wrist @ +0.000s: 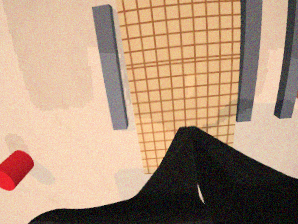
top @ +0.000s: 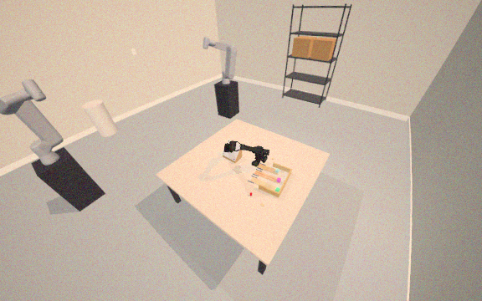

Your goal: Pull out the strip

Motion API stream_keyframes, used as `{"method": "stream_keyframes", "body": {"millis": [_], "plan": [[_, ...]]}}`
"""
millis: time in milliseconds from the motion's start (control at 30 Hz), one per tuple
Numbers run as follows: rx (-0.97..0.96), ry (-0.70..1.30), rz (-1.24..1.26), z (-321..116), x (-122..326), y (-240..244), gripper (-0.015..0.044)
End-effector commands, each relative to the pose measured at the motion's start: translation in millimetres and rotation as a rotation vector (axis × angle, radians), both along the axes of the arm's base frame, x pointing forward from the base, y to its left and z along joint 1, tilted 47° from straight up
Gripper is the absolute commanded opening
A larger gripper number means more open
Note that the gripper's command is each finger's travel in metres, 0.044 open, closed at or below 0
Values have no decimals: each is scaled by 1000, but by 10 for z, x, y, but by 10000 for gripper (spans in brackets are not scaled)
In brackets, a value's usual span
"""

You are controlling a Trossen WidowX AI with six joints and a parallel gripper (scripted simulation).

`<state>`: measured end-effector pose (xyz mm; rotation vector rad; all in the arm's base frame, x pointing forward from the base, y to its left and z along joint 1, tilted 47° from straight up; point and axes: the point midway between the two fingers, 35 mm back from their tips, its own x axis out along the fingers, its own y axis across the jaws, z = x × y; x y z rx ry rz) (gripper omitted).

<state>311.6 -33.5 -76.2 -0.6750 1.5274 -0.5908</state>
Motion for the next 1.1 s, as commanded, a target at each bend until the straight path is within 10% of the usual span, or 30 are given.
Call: {"method": "stream_keyframes", "body": {"millis": [0,1067], "plan": [[0,17,-7,-28,-117,-21,0],[0,20,-7,-6,-609,-23,0]]}}
